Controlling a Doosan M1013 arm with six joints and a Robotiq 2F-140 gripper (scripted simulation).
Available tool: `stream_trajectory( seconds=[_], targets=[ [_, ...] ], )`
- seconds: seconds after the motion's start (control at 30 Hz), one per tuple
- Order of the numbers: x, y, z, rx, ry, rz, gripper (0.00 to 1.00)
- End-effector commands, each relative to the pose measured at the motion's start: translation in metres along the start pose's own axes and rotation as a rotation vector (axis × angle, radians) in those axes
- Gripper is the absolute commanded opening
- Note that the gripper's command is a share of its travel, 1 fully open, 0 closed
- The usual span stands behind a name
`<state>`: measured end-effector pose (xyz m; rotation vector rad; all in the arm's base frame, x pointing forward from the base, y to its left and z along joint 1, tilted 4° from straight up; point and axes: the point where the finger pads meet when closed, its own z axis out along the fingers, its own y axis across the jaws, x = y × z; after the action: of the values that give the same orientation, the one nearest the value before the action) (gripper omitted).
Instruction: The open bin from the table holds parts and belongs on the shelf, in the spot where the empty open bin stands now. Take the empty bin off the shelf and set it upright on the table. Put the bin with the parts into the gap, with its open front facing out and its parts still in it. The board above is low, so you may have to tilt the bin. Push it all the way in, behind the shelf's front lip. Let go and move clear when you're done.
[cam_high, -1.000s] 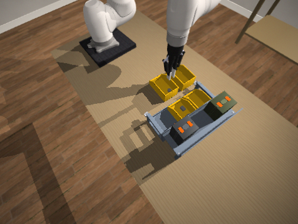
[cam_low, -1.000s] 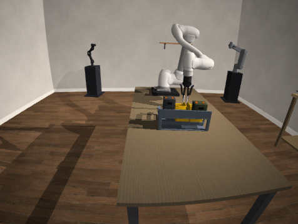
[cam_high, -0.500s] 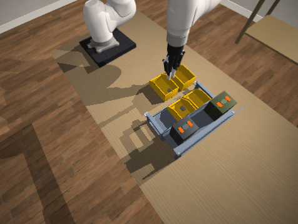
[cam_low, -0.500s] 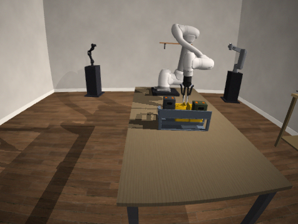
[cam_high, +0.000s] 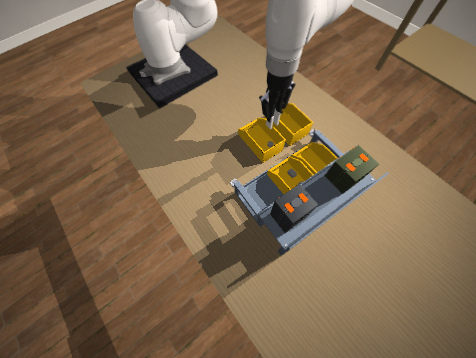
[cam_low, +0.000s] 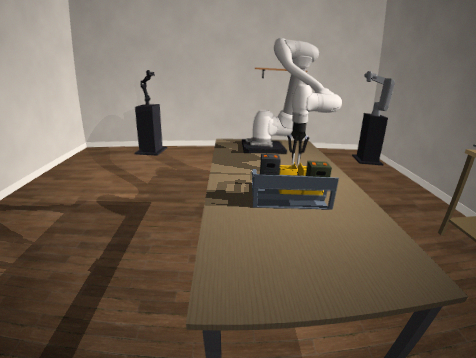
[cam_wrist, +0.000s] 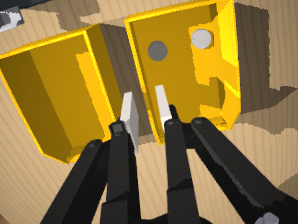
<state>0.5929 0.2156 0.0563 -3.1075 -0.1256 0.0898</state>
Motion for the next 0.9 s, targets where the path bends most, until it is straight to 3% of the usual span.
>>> stream_trajectory(
  seconds=[0.0, 0.87],
  targets=[
    [0.0, 0.0, 0.003, 0.0, 0.0, 0.0, 0.24],
    [0.0, 0.0, 0.036, 0.0, 0.0, 0.0, 0.24]
  ],
)
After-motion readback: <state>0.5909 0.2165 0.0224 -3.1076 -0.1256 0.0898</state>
